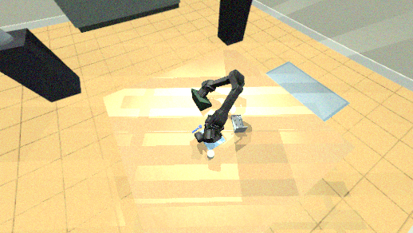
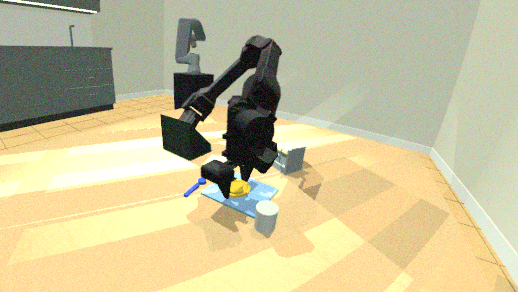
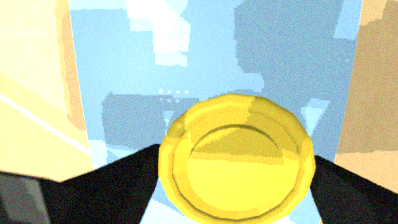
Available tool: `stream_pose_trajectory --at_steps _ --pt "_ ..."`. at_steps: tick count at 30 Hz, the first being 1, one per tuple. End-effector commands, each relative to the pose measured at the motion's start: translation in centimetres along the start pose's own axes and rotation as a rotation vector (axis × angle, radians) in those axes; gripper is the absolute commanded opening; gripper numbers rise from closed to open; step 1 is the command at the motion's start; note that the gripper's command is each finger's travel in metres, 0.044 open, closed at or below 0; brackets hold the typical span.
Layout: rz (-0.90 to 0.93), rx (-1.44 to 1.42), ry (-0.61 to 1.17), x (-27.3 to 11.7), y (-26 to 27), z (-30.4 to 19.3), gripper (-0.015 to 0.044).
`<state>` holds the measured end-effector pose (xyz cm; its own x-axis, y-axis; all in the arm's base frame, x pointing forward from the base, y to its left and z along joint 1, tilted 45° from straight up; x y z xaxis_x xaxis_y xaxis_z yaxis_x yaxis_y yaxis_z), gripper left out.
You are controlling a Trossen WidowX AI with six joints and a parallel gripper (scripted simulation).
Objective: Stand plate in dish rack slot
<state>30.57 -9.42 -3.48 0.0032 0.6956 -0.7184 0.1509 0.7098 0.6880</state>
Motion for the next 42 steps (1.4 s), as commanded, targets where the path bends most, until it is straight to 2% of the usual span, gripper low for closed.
stream_pose_trajectory --at_steps 1,7,29,34,42 --pt "-0.001 0.006 0.001 -0.7 -0.1 0.1 0.0161" --pt "-0.009 0.007 0.002 -3.4 -0.3 0.5 0.0004" --pt "-0.005 0.007 0.002 -13.6 -0.6 0.6 0.0" --pt "-0.005 0.029 0.001 -14.2 -0.3 0.5 0.0" --pt "-0.013 0.294 -0.005 -14.8 3.8 0.0 0.0"
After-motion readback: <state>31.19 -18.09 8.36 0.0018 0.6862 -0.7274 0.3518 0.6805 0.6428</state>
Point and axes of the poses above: the point midway between the two fingers, 35 mm back from their tips, its own x axis out along the fingers, its own y axis across the jaws, z = x × y, the point moved 7 cm from there along -x, back along the fingers, and after that the axes turned 11 degrees about x, right-handed, at the moved point
